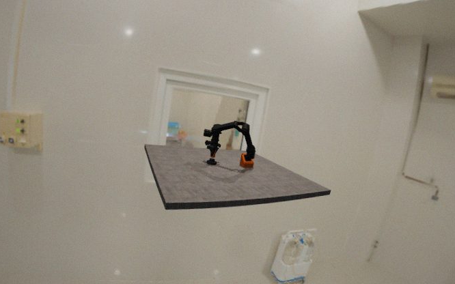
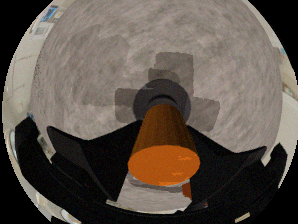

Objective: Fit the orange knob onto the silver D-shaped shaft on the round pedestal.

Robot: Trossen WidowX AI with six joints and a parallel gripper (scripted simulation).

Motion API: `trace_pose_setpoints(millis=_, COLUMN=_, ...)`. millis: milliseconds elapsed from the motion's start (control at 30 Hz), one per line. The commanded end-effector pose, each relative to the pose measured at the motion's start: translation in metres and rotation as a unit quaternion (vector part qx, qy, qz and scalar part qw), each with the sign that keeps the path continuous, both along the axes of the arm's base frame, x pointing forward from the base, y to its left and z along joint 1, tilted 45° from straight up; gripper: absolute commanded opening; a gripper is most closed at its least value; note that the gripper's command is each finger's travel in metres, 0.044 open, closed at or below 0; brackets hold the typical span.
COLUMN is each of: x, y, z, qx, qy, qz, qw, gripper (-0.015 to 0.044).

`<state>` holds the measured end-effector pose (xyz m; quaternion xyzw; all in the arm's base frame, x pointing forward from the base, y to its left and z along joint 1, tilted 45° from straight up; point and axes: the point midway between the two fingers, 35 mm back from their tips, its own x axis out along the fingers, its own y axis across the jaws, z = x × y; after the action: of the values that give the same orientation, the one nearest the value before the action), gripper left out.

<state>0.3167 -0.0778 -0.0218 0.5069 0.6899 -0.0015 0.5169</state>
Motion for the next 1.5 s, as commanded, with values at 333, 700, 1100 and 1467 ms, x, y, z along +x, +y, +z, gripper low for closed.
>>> trace_pose_setpoints(millis=333, x=0.0027, y=-0.0029, z=0.0037, qx=0.0, qy=-0.001, qz=-0.001, qw=1.0, gripper=0.0)
trace_pose_setpoints(millis=700, x=0.0028, y=-0.0052, z=0.0026, qx=-0.005, qy=-0.074, qz=0.074, qw=0.995, gripper=0.0)
trace_pose_setpoints(millis=1100, x=-0.0001, y=-0.0025, z=0.0011, qx=-0.005, qy=-0.074, qz=0.074, qw=0.995, gripper=0.0)
trace_pose_setpoints(millis=1467, x=0.0014, y=0.0004, z=0.0004, qx=-0.005, qy=-0.074, qz=0.074, qw=0.995, gripper=0.0)
